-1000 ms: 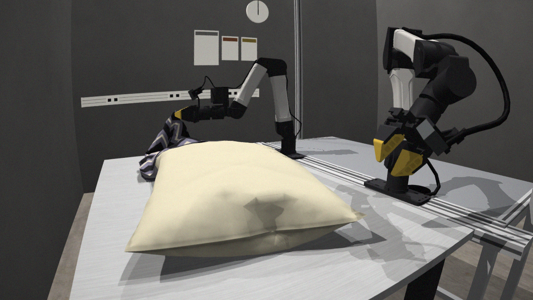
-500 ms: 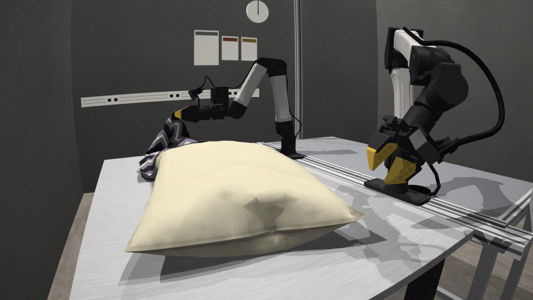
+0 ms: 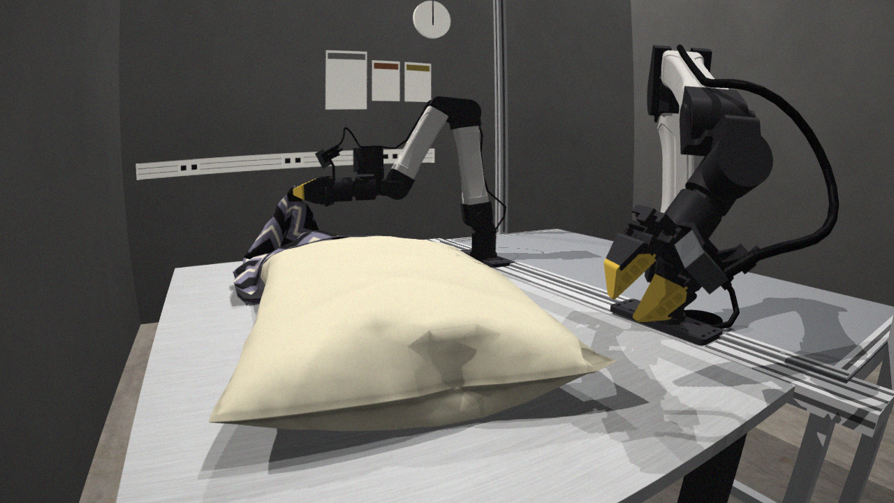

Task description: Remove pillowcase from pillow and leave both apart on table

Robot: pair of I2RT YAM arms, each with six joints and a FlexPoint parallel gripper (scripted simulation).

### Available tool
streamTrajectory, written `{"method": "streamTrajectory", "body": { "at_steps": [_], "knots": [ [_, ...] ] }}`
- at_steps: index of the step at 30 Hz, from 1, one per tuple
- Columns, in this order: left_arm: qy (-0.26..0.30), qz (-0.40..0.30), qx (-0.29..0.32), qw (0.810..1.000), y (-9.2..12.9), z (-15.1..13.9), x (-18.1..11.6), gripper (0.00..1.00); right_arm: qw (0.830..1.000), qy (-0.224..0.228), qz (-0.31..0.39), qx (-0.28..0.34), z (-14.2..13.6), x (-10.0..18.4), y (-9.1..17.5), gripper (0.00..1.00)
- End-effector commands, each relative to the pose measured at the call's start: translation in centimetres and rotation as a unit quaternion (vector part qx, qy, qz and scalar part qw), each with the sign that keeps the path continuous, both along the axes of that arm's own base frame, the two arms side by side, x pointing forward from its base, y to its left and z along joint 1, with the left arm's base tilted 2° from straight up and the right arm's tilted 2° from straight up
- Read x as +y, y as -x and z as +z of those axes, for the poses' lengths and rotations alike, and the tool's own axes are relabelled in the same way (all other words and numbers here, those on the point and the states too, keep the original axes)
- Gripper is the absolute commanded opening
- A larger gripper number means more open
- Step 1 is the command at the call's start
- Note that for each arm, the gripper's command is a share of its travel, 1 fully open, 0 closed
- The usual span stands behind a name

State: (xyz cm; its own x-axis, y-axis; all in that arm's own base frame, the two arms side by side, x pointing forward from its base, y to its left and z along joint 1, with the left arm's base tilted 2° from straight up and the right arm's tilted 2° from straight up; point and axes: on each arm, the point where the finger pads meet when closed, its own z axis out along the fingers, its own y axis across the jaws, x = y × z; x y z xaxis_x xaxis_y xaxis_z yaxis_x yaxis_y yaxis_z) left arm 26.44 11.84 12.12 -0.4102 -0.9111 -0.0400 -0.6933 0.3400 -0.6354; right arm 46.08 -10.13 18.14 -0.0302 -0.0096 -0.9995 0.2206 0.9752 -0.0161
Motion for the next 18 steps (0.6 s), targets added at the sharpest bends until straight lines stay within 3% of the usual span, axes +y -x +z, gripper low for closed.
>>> {"method": "streamTrajectory", "body": {
  "at_steps": [1, 18],
  "knots": [
    [0.002, -0.001, 0.002, 1.000, -0.6, -0.8, -0.3, 0.45, 1.000, 0.001, 0.004, -0.001, 0.0, 0.1, -0.5, 0.00],
    [0.005, -0.001, 0.003, 1.000, -1.9, -2.5, -0.9, 0.45, 1.000, 0.001, 0.004, -0.001, 0.0, 0.1, -0.5, 0.00]
  ]
}}
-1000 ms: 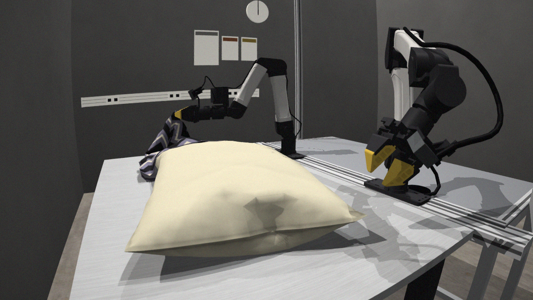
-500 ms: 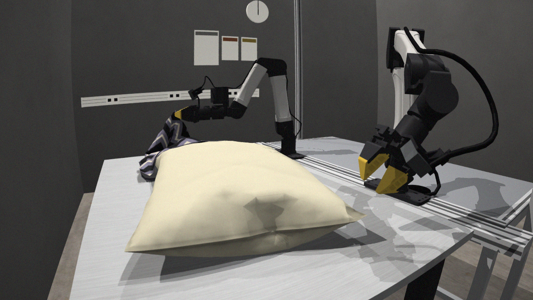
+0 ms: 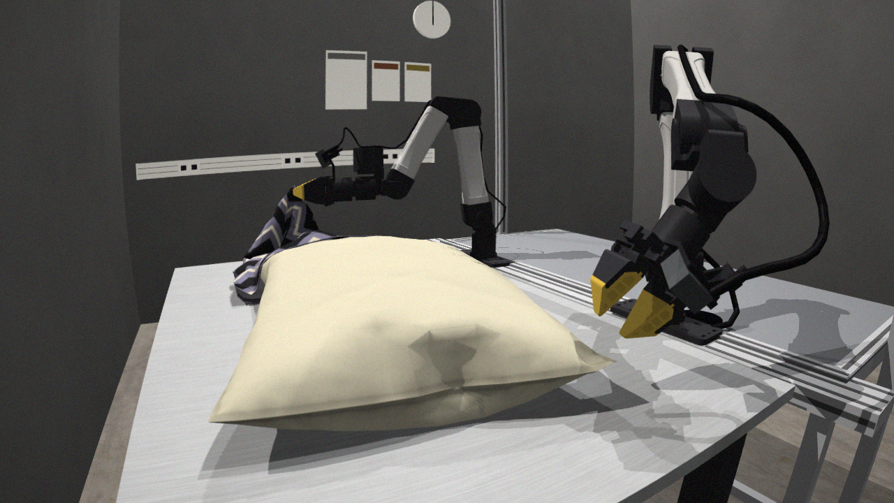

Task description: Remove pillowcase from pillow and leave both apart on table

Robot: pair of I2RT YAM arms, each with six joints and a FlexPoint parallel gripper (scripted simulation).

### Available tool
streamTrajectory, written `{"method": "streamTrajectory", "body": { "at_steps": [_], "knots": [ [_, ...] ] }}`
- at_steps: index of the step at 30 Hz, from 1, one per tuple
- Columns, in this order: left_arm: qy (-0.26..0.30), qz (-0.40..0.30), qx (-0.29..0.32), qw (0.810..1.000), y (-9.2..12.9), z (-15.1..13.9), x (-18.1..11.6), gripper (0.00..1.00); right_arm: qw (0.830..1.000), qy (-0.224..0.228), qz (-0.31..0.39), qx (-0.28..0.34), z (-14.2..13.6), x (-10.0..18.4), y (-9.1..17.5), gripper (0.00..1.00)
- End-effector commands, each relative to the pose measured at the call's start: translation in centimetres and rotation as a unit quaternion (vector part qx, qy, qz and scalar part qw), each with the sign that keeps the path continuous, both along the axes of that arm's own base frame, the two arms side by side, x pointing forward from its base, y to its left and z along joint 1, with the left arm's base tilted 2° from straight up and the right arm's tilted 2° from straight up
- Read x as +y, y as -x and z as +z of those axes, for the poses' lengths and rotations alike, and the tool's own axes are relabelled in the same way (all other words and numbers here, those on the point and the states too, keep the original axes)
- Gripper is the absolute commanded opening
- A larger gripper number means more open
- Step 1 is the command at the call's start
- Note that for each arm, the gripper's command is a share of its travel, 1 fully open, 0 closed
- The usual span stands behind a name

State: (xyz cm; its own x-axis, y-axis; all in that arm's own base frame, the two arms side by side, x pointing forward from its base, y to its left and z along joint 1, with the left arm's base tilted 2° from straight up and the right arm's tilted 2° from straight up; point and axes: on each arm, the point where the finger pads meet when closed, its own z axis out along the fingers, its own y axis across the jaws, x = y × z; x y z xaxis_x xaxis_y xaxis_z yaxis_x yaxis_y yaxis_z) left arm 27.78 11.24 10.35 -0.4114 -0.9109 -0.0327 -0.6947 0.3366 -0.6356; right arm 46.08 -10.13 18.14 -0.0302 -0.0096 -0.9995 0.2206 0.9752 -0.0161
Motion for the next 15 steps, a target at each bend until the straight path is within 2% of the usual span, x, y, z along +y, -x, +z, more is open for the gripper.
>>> {"method": "streamTrajectory", "body": {
  "at_steps": [1, 15],
  "knots": [
    [0.002, 0.000, 0.002, 1.000, -0.6, -0.9, -0.3, 0.45, 1.000, 0.001, 0.004, -0.001, 0.0, 0.1, -0.5, 0.00],
    [0.003, 0.000, 0.002, 1.000, -1.6, -2.2, -0.7, 0.45, 1.000, 0.001, 0.004, -0.001, 0.0, 0.1, -0.5, 0.00]
  ]
}}
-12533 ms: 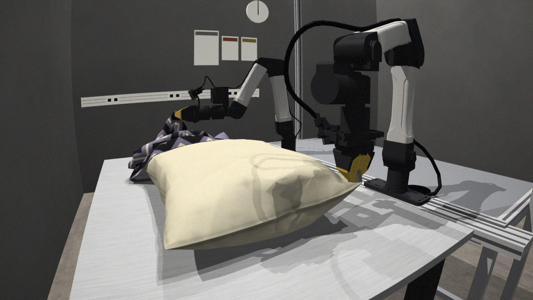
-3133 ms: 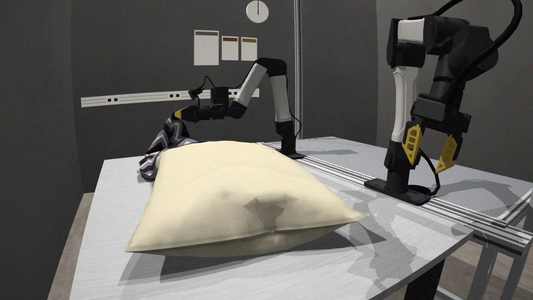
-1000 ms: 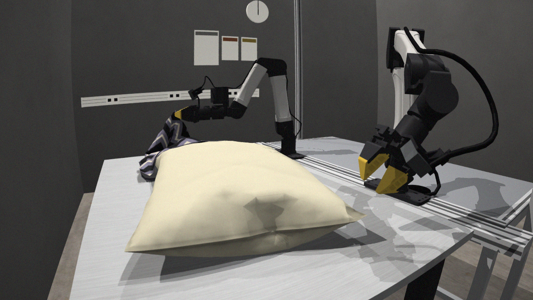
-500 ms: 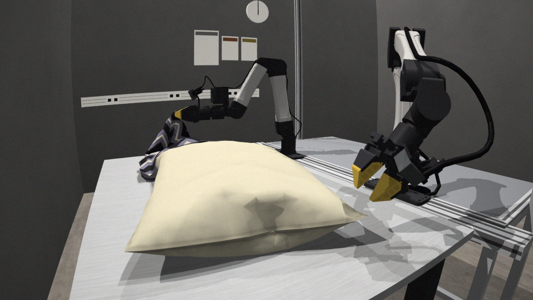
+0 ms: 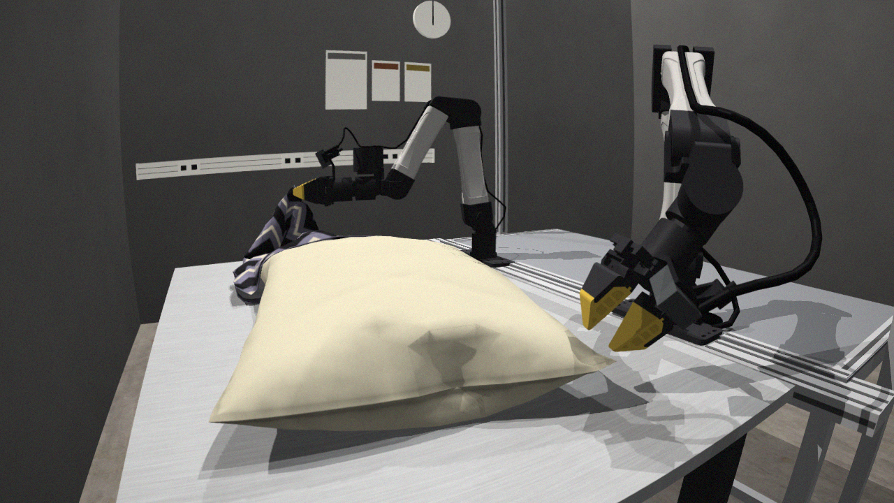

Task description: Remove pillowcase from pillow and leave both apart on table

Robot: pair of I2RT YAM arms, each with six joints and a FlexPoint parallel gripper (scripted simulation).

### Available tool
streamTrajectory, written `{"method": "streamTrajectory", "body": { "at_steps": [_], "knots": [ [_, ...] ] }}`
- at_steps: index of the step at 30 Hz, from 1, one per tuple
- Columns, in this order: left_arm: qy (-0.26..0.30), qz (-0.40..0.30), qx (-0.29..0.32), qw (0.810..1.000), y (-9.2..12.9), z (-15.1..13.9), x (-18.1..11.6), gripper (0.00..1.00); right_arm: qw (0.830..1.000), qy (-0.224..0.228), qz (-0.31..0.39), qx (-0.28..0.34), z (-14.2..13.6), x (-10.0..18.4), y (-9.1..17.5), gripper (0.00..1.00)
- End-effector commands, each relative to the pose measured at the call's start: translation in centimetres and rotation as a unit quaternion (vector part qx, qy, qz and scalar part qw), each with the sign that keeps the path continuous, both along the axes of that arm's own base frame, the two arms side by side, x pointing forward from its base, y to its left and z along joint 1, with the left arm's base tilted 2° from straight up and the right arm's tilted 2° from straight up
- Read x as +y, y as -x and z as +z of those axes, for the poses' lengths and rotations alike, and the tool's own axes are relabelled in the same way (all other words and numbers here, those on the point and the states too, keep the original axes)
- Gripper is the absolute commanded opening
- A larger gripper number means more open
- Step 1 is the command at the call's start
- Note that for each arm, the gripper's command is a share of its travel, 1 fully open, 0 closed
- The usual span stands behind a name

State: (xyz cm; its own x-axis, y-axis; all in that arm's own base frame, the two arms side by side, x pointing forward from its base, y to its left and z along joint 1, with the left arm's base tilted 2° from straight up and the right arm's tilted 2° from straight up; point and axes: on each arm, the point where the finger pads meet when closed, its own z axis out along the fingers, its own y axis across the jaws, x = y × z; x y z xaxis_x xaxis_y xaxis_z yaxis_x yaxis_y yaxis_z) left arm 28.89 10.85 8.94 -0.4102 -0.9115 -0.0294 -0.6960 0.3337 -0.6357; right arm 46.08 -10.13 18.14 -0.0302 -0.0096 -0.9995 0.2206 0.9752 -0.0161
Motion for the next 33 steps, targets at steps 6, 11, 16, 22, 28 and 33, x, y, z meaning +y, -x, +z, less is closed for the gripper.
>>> {"method": "streamTrajectory", "body": {
  "at_steps": [6, 11, 16, 22, 28, 33],
  "knots": [
    [0.003, -0.001, 0.002, 1.000, -1.0, -1.4, -0.5, 0.45, 1.000, 0.001, 0.004, -0.001, 0.0, 0.1, -0.5, 0.00],
    [0.003, -0.001, 0.003, 1.000, -1.3, -1.8, -0.7, 0.45, 1.000, 0.001, 0.004, -0.001, 0.0, 0.1, -0.5, 0.00],
    [0.004, -0.001, 0.004, 1.000, -1.6, -2.3, -0.8, 0.45, 1.000, 0.001, 0.004, -0.001, 0.0, 0.1, -0.5, 0.00],
    [0.004, -0.001, 0.004, 1.000, -2.1, -3.0, -1.0, 0.45, 1.000, 0.001, 0.004, -0.001, 0.0, 0.1, -0.5, 0.00],
    [0.005, -0.001, 0.004, 1.000, -2.4, -3.4, -1.2, 0.45, 1.000, 0.001, 0.004, -0.001, 0.0, 0.1, -0.5, 0.00],
    [-0.004, -0.004, -0.018, 1.000, -3.3, -1.9, -0.9, 0.45, 1.000, 0.001, 0.004, -0.001, 0.0, 0.1, -0.5, 0.00]
  ]
}}
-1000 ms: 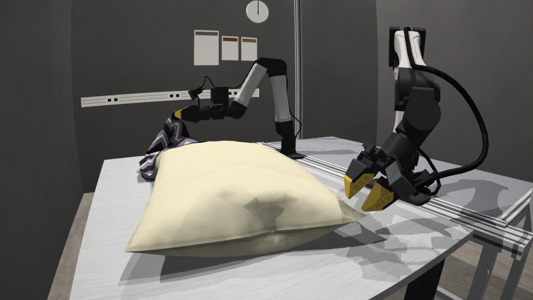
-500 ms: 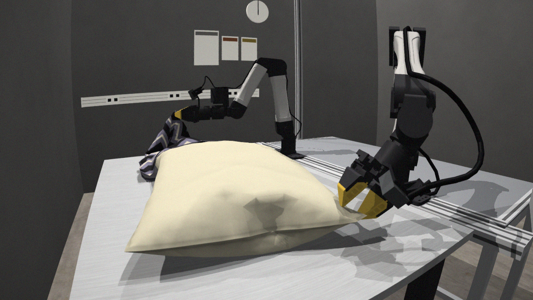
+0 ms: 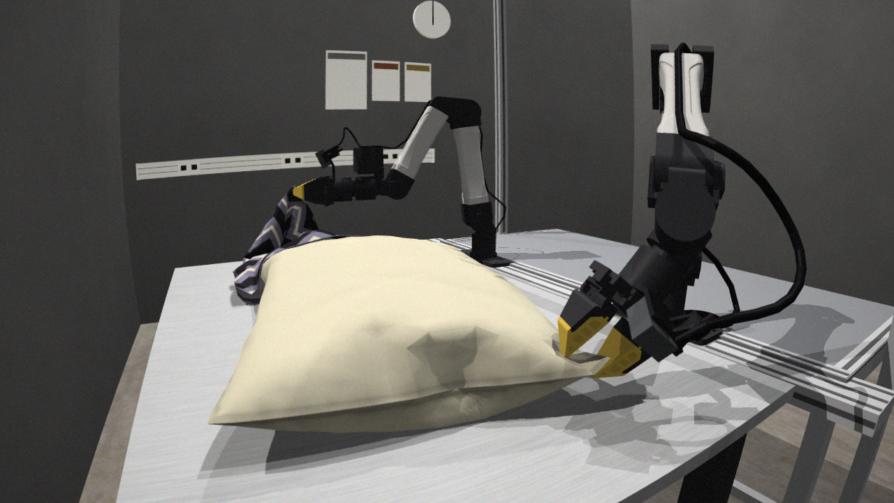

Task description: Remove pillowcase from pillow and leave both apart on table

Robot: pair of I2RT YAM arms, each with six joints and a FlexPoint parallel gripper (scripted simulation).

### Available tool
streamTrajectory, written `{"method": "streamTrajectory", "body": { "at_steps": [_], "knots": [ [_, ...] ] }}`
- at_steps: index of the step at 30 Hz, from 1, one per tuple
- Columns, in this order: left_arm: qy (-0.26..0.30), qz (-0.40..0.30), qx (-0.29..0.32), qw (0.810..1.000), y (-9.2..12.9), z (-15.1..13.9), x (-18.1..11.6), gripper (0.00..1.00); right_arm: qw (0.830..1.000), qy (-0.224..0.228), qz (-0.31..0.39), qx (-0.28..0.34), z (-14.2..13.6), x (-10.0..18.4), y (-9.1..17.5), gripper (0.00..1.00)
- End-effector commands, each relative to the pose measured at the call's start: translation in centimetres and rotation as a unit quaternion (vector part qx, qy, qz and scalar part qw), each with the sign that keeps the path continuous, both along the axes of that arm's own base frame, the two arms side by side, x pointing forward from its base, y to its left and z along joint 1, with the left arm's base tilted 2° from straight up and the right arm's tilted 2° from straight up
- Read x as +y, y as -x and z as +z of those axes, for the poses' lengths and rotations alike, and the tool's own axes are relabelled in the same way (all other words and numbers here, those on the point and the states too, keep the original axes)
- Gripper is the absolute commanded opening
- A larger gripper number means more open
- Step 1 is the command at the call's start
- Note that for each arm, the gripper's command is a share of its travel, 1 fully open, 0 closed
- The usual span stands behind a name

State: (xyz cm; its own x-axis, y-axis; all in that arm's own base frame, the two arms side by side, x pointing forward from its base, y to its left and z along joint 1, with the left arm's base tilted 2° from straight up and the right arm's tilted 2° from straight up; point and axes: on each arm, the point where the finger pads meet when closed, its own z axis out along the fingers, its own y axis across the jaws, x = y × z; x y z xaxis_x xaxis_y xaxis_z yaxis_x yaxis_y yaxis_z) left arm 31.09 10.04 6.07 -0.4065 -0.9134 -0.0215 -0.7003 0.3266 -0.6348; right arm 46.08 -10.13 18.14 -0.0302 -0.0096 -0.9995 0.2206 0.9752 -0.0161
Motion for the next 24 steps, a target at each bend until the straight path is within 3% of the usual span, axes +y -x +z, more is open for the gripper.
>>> {"method": "streamTrajectory", "body": {
  "at_steps": [1, 8, 12, 24],
  "knots": [
    [-0.008, -0.006, -0.020, 1.000, -1.06, 1.01, -0.08, 0.45, 1.000, 0.001, 0.004, -0.001, -0.05, 0.15, -0.52, 0.00],
    [-0.010, -0.004, -0.022, 1.000, -1.07, 1.10, 0.13, 0.32, 1.000, 0.001, 0.004, -0.001, -0.05, 0.15, -0.52, 0.00],
    [-0.009, -0.004, -0.020, 1.000, -1.02, 1.07, 0.11, 0.32, 1.000, 0.001, 0.004, -0.001, -0.05, 0.15, -0.52, 0.00],
    [-0.007, -0.004, -0.017, 1.000, -0.91, 0.99, 0.03, 0.16, 1.000, 0.001, 0.004, -0.001, -0.05, 0.15, -0.52, 0.00]
  ]
}}
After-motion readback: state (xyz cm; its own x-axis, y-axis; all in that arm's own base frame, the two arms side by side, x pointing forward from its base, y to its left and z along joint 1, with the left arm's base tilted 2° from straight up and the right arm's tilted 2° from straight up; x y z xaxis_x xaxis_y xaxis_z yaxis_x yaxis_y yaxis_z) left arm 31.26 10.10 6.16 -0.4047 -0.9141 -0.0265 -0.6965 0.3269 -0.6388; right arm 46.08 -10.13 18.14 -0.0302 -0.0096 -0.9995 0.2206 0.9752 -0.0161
